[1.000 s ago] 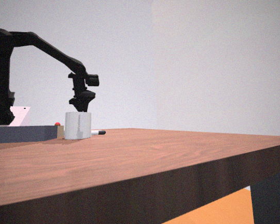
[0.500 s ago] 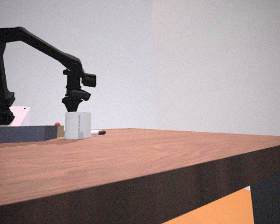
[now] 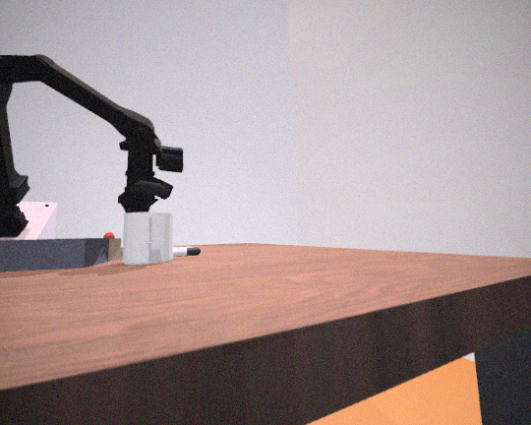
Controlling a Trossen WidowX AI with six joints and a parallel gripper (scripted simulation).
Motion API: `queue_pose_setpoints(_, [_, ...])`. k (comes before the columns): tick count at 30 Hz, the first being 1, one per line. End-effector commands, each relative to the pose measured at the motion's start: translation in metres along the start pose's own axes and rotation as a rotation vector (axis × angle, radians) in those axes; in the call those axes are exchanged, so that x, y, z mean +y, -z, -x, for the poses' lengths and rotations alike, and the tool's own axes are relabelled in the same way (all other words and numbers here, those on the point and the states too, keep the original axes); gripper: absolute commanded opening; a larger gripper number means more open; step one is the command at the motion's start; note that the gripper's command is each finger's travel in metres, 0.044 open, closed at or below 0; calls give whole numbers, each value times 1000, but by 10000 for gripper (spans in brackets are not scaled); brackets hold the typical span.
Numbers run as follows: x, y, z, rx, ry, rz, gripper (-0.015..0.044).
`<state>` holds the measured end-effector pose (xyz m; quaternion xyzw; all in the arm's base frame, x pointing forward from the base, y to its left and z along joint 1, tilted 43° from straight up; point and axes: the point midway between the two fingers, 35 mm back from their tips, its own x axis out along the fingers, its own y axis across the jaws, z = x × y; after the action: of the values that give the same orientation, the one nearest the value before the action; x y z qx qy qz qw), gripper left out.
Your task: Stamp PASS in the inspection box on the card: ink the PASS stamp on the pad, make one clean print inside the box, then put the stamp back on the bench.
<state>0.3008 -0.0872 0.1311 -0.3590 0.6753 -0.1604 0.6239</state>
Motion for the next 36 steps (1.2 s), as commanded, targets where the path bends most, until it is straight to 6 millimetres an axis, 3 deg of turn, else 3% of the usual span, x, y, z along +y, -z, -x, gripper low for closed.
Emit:
queue_pose_setpoints(1, [1, 0, -8, 1, -3, 6, 217])
queue_pose_setpoints(31, [1, 3, -49, 2, 2, 6, 217])
queue_pose_setpoints(33, [0, 3, -47, 3, 5, 0, 165])
queue_pose_setpoints(36, [0, 3, -47, 3, 5, 0, 145])
